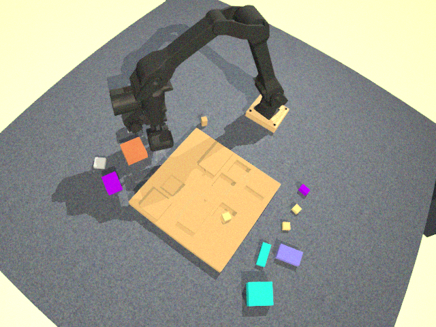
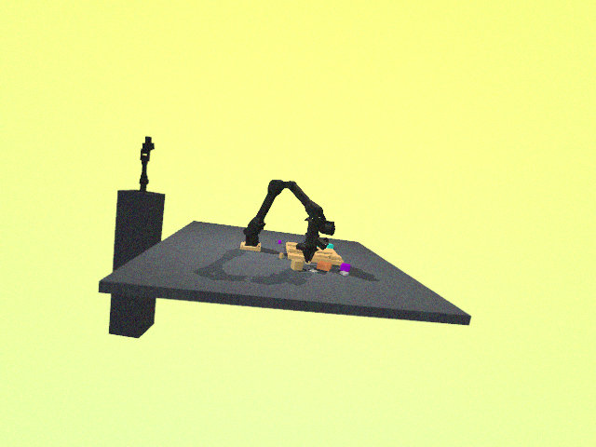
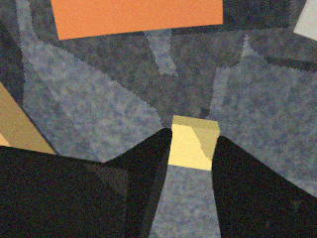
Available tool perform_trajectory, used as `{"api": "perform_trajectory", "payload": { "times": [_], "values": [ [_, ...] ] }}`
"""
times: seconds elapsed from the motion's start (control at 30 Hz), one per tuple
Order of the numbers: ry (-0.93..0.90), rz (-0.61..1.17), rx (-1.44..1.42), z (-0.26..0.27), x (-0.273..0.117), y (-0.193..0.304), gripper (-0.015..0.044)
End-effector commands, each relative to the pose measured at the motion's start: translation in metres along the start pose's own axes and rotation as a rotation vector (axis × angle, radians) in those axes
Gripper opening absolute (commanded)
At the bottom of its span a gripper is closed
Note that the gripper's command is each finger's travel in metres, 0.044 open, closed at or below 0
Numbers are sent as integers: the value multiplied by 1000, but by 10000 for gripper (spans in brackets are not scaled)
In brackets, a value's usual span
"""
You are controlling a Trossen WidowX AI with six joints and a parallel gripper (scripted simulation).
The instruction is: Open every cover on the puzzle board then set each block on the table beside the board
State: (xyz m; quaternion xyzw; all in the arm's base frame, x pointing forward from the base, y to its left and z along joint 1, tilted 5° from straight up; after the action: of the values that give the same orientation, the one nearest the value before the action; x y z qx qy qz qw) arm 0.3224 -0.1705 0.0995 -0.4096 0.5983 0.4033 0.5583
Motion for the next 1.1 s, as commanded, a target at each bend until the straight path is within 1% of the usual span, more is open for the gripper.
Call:
{"api": "perform_trajectory", "payload": {
  "times": [0.0,0.23,0.67,0.7,1.07],
  "values": [
    [2,7,-4,0,9,3,80],
    [2,8,-4,0,13,4,80],
    [0,3,0,0,9,2,421],
    [0,3,0,0,8,2,440],
    [1,5,-2,0,-26,0,440]
  ]
}}
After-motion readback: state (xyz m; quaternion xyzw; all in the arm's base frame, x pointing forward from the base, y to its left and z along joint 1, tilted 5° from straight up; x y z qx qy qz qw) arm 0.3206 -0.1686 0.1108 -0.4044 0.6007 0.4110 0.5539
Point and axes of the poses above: the point midway between the two fingers, 35 mm back from their tips, its own x axis out along the fingers, its own z axis across the jaws, y = z × x, the point moved 8 cm from there along -x, back along the fingers, and after that the axes turned 11 degrees about -x, right-handed, at the moved point
